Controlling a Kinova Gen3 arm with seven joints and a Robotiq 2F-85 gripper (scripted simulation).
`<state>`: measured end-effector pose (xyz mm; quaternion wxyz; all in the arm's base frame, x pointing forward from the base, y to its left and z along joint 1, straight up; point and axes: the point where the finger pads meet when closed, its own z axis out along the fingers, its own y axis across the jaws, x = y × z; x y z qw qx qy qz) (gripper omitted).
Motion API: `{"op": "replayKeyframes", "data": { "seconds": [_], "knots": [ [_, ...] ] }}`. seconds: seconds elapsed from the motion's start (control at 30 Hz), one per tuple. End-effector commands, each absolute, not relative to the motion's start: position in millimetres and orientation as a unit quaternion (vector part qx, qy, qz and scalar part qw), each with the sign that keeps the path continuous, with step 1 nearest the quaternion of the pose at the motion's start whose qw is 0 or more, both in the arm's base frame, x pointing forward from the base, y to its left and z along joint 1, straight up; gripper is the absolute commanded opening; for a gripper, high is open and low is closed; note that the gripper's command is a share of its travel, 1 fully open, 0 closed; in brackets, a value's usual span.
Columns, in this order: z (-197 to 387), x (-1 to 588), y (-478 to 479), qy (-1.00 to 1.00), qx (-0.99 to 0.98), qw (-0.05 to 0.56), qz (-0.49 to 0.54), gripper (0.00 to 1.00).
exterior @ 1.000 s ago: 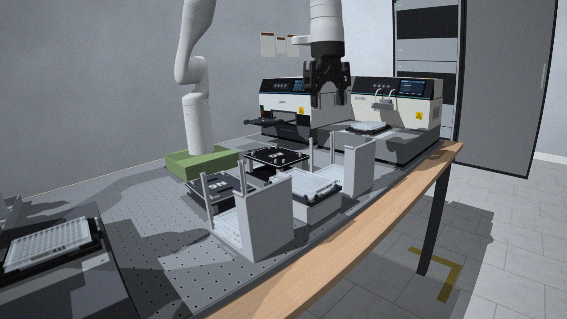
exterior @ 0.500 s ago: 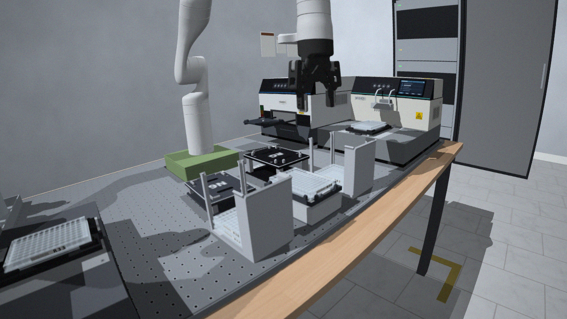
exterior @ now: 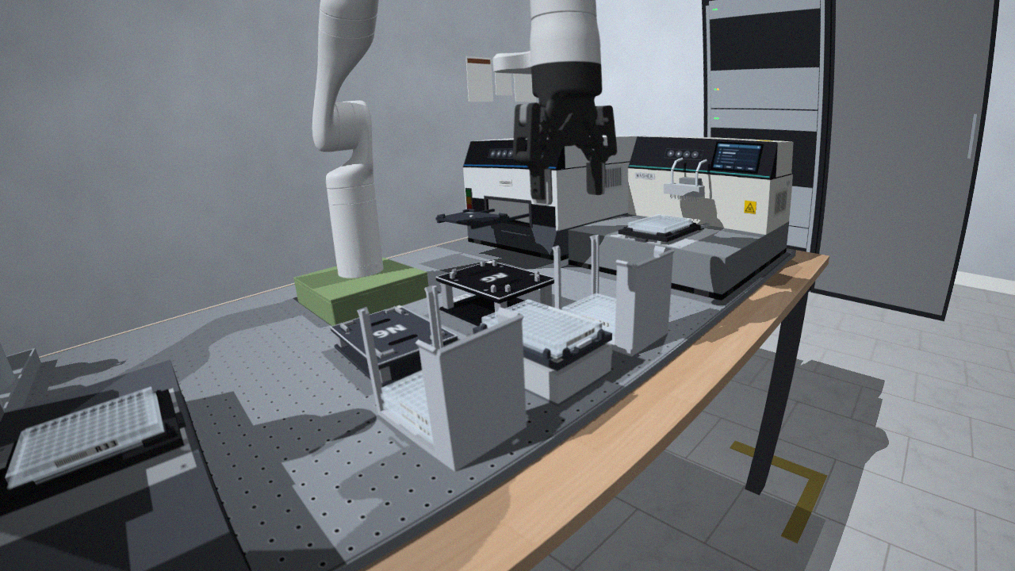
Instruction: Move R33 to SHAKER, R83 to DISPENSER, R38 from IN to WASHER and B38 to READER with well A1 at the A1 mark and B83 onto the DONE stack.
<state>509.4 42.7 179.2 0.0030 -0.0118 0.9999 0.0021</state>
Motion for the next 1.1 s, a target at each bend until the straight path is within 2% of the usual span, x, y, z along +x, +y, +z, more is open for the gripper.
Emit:
{"op": "replayKeyframes", "data": {
  "seconds": [0.0,0.23,1.07],
  "knots": [
    [177,518,30,1.0,-0.014,0.001,-0.001,1.0],
    [177,536,15,1.0,-0.014,0.001,-0.001,1.0],
    [178,536,20,1.0,-0.012,0.003,0.003,1.0]
  ]
}}
